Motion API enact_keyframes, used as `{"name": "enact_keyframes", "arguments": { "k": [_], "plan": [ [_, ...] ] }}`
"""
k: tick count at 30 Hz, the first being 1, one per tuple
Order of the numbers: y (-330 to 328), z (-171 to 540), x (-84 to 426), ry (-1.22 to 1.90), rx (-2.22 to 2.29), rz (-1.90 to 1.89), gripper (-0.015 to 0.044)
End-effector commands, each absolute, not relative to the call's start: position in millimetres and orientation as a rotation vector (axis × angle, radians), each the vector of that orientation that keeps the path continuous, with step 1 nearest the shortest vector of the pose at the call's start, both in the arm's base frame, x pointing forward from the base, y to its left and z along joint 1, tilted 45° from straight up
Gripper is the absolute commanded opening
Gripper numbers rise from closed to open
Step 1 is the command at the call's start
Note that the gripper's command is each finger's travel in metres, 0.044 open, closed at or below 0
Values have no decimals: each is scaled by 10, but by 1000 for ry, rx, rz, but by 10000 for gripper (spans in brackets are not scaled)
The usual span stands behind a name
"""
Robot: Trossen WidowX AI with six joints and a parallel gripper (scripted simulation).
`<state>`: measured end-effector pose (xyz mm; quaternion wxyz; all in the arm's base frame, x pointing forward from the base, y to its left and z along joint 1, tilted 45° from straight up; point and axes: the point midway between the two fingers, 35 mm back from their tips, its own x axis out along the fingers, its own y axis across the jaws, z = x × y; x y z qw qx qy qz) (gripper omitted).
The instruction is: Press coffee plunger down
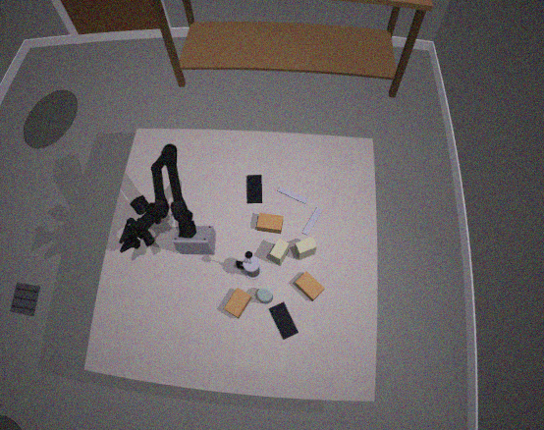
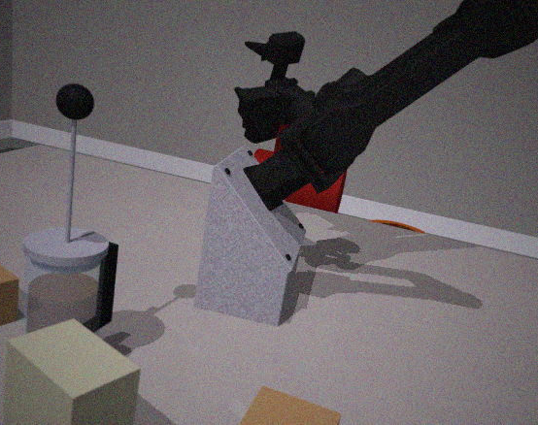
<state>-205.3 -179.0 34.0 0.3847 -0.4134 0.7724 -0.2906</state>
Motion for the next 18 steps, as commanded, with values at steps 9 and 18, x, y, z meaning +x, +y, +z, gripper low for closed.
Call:
{"name": "enact_keyframes", "arguments": {
  "k": [9,18],
  "plan": [
    [-2318,288,-1698,1604,-983,-823,440],
    [-2940,254,-823,1087,-643,-829,440]
  ]
}}
